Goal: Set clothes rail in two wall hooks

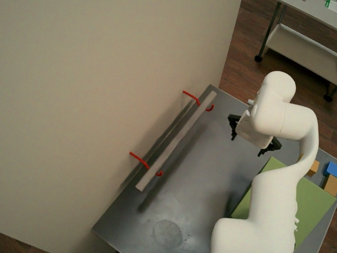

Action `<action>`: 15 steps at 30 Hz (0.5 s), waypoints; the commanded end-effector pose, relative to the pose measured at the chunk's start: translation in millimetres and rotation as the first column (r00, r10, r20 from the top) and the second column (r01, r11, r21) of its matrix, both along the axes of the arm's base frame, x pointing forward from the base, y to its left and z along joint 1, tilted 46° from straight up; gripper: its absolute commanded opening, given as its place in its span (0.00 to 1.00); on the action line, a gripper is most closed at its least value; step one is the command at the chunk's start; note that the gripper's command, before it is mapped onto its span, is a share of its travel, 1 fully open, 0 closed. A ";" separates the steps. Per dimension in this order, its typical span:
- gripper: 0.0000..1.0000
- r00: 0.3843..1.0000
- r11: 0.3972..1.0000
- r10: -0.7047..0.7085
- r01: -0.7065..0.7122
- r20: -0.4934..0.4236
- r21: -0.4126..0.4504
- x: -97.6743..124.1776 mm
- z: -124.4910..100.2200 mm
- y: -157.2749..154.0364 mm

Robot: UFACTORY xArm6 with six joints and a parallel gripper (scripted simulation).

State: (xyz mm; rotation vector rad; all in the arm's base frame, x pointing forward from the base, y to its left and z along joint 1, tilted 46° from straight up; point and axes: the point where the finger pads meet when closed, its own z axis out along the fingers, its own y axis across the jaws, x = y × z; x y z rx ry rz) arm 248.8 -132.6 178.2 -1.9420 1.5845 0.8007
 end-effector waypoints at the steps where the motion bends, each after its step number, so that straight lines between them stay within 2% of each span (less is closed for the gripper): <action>1: 1.00 1.000 1.000 -0.001 0.001 0.002 -0.003 -5.8 2.1 -3.9; 15: 1.00 1.000 1.000 -0.001 0.001 0.002 -0.003 -22.4 5.9 -11.5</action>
